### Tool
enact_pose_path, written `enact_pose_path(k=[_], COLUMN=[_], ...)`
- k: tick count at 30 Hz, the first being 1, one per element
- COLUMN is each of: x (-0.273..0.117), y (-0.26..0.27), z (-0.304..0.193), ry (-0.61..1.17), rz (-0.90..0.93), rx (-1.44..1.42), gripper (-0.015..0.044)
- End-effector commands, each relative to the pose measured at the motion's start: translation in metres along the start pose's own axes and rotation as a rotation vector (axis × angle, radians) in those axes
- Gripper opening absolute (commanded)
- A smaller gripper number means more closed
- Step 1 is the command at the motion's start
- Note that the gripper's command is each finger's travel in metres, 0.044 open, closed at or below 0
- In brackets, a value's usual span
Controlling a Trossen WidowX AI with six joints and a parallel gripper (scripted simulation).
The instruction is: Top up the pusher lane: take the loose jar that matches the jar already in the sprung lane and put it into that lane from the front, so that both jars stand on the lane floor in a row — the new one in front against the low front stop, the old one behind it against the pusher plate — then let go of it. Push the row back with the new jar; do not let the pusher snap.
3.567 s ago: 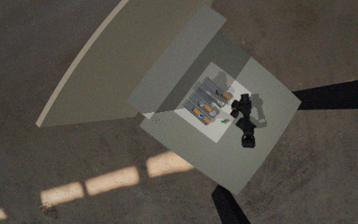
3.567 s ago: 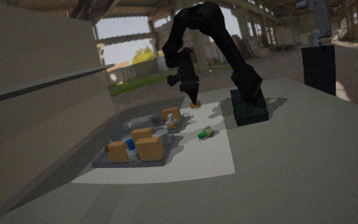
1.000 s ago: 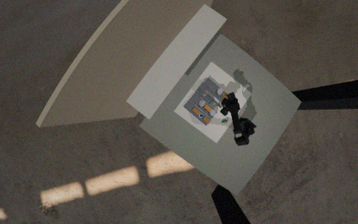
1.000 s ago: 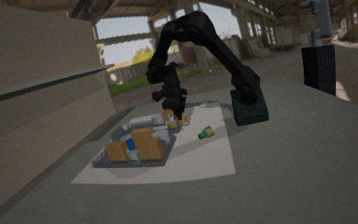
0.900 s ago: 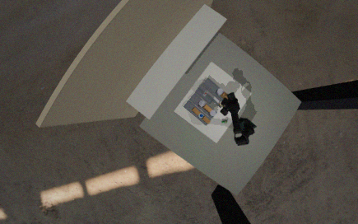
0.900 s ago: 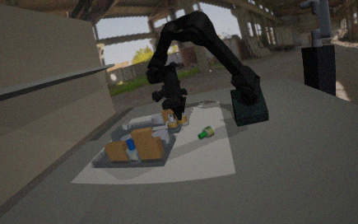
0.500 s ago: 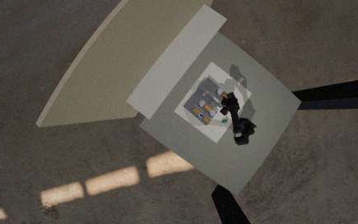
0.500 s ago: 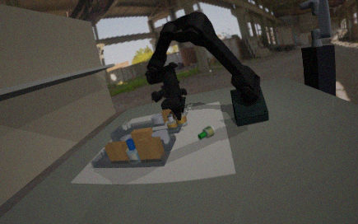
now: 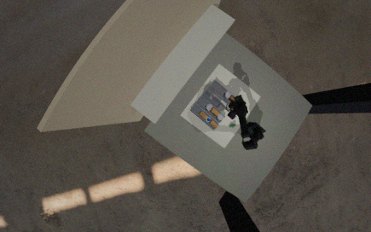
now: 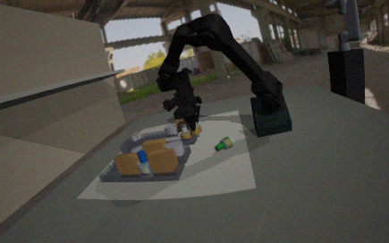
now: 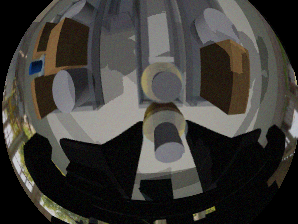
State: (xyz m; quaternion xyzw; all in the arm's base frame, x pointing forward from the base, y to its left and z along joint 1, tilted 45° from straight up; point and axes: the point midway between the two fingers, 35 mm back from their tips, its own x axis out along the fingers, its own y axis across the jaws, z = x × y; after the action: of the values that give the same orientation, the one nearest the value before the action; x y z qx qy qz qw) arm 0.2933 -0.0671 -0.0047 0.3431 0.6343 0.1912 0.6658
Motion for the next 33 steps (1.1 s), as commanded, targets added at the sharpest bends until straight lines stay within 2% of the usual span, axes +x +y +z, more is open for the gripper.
enact_pose_path(k=[1,33], x=[-0.003,-0.004], y=[0.0,0.001], z=[0.01,0.021], ry=[-0.025,-0.025], rz=[0.0,0.0], rx=[-0.015,-0.015], gripper=[0.0,0.0])
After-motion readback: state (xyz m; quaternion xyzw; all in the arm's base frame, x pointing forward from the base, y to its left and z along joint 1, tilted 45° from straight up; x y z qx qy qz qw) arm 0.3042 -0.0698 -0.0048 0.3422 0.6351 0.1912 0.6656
